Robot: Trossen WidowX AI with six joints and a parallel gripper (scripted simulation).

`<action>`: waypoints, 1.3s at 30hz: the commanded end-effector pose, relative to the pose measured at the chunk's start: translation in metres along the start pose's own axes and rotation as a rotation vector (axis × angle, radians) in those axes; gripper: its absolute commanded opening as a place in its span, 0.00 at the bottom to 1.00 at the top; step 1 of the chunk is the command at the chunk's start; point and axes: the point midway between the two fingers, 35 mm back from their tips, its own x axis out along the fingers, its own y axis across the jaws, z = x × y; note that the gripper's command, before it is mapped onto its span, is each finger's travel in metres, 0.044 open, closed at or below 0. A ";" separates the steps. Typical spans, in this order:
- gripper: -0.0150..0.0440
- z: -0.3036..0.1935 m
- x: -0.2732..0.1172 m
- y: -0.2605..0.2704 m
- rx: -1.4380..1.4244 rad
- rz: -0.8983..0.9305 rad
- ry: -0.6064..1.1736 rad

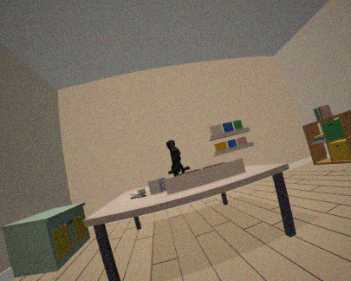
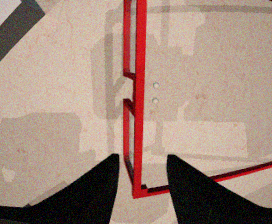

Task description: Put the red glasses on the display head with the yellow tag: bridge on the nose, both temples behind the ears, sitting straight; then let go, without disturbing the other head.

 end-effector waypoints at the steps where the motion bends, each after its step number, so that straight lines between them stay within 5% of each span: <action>1: 0.49 0.002 0.009 0.000 0.003 0.000 -0.007; 17: 0.49 0.003 0.030 0.001 0.003 0.000 -0.008; 39: 0.25 0.002 0.026 0.001 0.000 0.001 -0.003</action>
